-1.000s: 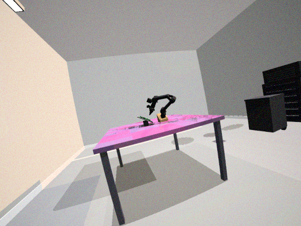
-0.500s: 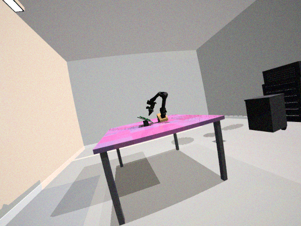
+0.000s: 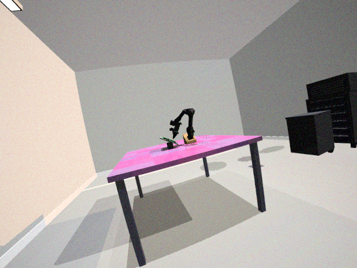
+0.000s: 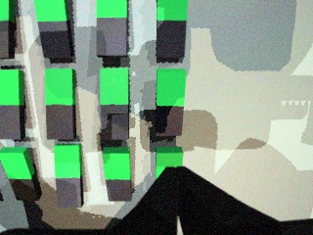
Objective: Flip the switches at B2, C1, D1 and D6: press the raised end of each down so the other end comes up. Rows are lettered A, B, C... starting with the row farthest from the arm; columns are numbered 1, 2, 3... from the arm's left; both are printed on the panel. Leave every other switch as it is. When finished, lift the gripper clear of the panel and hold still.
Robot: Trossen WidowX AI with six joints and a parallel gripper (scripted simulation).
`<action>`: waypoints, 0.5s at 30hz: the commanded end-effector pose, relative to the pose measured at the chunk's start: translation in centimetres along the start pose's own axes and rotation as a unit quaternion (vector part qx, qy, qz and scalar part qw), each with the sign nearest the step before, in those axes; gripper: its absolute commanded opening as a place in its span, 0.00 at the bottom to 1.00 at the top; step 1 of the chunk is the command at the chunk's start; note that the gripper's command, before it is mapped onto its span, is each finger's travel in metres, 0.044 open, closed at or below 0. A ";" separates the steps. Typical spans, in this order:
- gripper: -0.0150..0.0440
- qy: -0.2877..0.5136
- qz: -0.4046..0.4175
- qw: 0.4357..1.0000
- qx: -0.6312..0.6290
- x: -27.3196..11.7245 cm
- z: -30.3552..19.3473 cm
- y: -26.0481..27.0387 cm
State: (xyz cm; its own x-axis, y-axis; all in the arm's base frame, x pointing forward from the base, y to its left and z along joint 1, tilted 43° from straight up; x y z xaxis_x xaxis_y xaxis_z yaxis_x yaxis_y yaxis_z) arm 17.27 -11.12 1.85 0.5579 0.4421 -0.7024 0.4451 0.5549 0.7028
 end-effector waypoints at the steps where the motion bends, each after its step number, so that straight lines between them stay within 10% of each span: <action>1: 0.25 0.004 0.004 1.000 0.007 0.5 -0.3 0.0; 15: 0.25 0.004 0.004 1.000 0.007 1.6 -0.3 0.0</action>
State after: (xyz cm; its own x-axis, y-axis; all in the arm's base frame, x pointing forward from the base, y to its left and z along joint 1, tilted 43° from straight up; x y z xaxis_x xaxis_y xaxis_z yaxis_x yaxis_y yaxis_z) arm 18.05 -10.48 0.86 0.5572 0.4447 -0.7013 0.4454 0.5527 0.7044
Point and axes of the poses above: the point midway between the two fingers, 35 mm back from their tips, its own x axis out along the fingers, its own y axis across the jaws, z = x × y, the point moved 2 cm from there along -x, back along the fingers, and after that the axes turned 14 degrees about x, right-handed, at the moved point
